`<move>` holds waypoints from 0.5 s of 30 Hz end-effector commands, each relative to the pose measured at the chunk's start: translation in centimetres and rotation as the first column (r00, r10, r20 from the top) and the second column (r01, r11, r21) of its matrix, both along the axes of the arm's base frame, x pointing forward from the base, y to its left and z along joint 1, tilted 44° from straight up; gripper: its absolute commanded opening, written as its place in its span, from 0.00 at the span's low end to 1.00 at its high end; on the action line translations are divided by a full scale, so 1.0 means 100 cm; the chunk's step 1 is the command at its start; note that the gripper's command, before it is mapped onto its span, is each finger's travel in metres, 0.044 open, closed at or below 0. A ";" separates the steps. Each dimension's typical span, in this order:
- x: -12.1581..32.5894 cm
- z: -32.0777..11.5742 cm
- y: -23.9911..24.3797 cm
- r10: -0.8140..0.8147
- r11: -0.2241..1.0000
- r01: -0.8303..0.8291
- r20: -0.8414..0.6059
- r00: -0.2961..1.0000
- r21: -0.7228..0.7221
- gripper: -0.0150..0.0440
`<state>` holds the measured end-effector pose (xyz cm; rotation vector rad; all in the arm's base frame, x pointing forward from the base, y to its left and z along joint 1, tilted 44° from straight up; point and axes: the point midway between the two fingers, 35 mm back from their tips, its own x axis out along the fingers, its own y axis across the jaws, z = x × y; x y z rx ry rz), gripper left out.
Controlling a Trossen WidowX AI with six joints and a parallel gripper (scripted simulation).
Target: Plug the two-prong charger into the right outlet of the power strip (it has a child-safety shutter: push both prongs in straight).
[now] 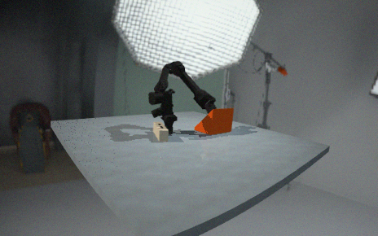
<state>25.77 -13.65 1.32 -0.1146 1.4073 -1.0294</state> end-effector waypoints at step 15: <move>0.000 0.000 0.000 0.001 1.000 -0.001 -0.001 1.000 -0.001 0.25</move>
